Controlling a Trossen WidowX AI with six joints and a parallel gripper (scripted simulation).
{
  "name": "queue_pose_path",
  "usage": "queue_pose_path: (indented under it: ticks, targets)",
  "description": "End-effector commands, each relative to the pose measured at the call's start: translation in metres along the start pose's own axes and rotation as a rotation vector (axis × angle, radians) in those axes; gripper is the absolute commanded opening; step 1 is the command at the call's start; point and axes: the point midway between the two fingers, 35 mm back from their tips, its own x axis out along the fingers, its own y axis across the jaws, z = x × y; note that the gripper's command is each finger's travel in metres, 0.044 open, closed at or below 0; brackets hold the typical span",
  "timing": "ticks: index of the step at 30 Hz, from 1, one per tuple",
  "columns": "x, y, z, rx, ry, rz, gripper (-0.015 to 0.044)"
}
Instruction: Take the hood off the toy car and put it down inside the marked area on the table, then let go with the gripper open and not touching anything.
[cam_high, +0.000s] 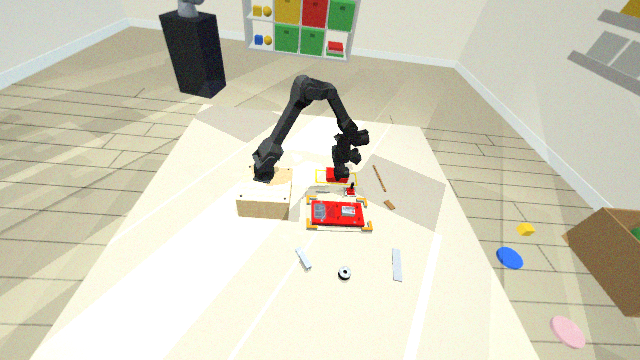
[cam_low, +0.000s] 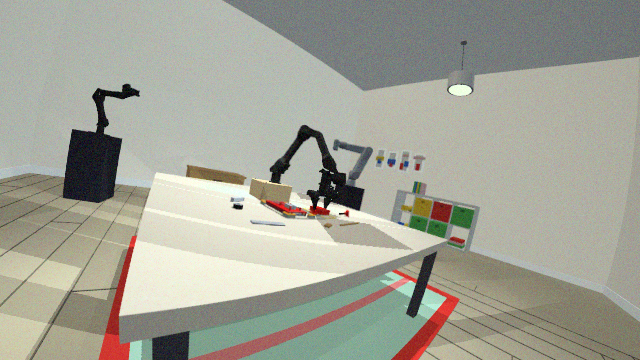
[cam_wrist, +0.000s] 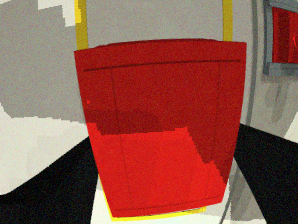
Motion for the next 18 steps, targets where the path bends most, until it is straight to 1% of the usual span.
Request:
queue_pose_path:
  ticks: [1,4,18]
  targets:
    - [0.0025,0.0004,-0.0002,0.005,0.000,0.002,0.0000]
    - [0.0039,0.0004,-0.0002,0.005,0.000,0.002,0.0000]
    - [0.0019,0.0000,0.0000,0.000,0.000,0.000,0.0368]
